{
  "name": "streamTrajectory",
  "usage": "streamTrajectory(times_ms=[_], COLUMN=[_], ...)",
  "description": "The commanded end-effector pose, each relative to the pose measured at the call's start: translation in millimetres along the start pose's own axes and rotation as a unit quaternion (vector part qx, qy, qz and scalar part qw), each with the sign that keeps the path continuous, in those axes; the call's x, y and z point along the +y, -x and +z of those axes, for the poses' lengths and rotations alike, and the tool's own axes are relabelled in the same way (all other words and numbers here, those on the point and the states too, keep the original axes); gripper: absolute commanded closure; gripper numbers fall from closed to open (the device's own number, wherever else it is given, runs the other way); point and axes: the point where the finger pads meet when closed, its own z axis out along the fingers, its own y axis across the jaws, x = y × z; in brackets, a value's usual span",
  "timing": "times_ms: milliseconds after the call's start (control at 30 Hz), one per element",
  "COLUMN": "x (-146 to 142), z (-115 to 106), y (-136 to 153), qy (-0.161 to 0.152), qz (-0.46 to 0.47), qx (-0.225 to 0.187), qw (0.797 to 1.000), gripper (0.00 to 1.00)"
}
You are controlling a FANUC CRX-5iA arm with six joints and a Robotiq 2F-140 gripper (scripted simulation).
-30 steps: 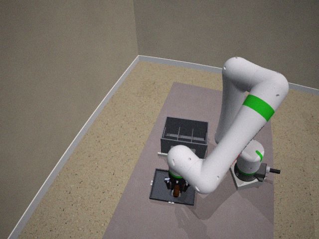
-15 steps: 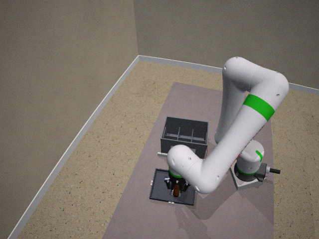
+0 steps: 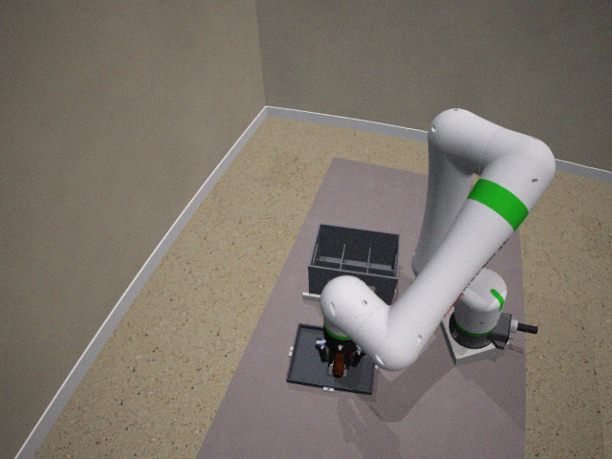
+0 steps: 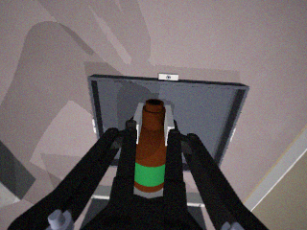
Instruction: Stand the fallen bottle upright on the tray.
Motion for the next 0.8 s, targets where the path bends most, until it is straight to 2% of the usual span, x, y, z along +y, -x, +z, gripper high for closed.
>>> streamTrajectory(times_ms=[0,767], x=[0.1,0.1], z=[-1.4,-26.9], y=[-0.1,-0.1], qy=[0.000,0.000], qz=[0.000,0.000], qx=[0.000,0.000], qw=[1.000,1.000], gripper=[1.00,1.00])
